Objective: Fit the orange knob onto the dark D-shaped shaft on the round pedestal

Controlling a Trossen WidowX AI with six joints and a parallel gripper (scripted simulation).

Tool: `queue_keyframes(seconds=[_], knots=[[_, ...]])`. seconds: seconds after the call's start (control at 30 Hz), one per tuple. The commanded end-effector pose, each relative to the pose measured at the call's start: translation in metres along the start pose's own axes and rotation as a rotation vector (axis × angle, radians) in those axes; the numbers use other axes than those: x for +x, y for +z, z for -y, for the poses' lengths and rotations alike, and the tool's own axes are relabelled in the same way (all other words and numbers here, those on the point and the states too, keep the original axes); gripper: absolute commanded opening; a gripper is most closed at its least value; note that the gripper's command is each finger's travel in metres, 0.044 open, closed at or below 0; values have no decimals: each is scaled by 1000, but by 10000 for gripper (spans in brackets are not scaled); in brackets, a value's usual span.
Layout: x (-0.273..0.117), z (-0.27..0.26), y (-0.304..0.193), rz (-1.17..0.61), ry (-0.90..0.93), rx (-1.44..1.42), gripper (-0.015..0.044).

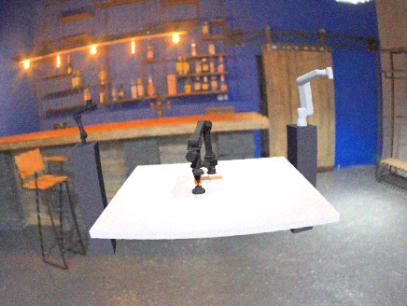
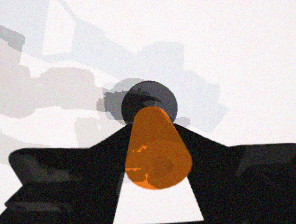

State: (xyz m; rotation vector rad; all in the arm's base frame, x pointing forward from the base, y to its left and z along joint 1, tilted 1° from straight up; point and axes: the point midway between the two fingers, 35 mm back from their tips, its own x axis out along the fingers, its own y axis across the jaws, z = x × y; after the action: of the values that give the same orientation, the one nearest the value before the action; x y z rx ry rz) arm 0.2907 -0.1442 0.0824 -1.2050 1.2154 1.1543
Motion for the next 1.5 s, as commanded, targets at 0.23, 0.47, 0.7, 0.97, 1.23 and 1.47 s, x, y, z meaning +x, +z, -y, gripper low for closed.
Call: queue_keyframes(seconds=[0.23, 0.47, 0.7, 0.97, 1.23, 1.47], knots=[[-5, 3, -1, 2, -8, -15, 0], [-6, 7, -2, 1, -8, -215, 0], [-5, 6, -2, 1, -8, -215, 0], [-2, 5, -2, 1, -8, -215, 0], [-4, 1, 0, 1, -8, -215, 0], [0, 2, 0, 1, -8, -215, 0]])
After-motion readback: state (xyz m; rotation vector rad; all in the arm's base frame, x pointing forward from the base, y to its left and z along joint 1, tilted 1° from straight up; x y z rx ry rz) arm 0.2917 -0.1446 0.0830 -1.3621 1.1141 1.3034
